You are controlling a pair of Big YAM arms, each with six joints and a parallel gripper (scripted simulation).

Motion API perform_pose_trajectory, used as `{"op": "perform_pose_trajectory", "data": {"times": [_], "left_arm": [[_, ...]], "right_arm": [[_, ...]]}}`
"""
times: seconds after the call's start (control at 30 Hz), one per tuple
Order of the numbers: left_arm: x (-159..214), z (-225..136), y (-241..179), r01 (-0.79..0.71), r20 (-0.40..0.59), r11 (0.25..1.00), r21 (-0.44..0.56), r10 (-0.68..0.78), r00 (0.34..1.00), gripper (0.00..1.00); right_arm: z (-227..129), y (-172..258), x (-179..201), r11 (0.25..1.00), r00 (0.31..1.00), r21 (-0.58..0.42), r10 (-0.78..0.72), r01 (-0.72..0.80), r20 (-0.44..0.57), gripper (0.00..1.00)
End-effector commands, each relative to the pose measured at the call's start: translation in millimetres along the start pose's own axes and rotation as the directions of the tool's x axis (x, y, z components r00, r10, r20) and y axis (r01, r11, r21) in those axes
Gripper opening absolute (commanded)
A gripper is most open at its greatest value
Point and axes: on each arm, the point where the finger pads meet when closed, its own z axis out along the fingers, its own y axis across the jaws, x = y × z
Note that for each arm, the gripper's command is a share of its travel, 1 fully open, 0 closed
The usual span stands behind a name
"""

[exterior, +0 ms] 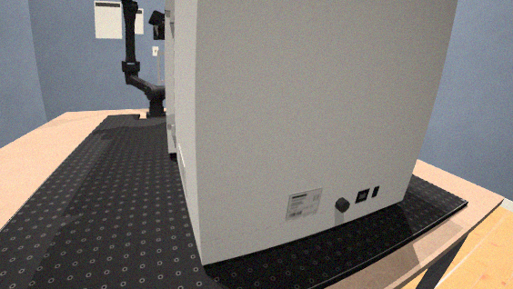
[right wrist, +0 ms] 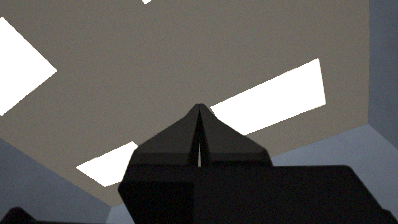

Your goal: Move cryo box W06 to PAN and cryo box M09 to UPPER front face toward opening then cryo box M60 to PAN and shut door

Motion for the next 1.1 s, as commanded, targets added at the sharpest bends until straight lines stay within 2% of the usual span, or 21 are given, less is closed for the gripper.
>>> {"op": "perform_pose_trajectory", "data": {"times": [0.0,0.4,0.43,0.5,0.63,0.97,1.0,1.07], "left_arm": [[-17,-1,8,0.025,0.004,1.0,0.015,-0.025,1.0,1.0],[-13,3,16,0.017,0.002,1.0,0.011,-0.017,1.0,1.0],[-4,6,12,0.0,-0.001,1.0,0.008,0.0,1.0,1.0],[5,-7,10,-0.01,-0.007,1.0,0.013,0.01,1.0,1.0],[-12,-24,0,0.037,0.007,0.999,0.033,-0.037,0.999,1.0],[-1,-43,0,0.036,0.005,0.999,0.032,-0.036,0.999,1.0],[9,-39,5,0.013,0.003,1.0,0.017,-0.013,1.0,1.0],[2,-51,0,0.036,0.005,0.999,0.032,-0.036,0.999,1.0]], "right_arm": [[3,0,14,1.0,0.999,-0.003,-0.011,0.011,-0.031,0.0],[3,0,14,1.0,0.999,-0.003,-0.011,0.011,-0.031,0.0],[3,0,14,1.0,0.999,-0.003,-0.011,0.011,-0.031,0.0],[3,0,14,1.0,0.999,-0.003,-0.011,0.011,-0.031,0.0],[3,0,14,1.0,0.999,-0.003,-0.011,0.011,-0.031,0.0],[3,0,14,1.0,0.999,-0.003,-0.011,0.011,-0.031,0.0],[3,0,14,1.0,0.999,-0.003,-0.011,0.011,-0.031,0.0],[3,0,14,1.0,0.999,-0.003,-0.011,0.011,-0.031,0.0]]}}
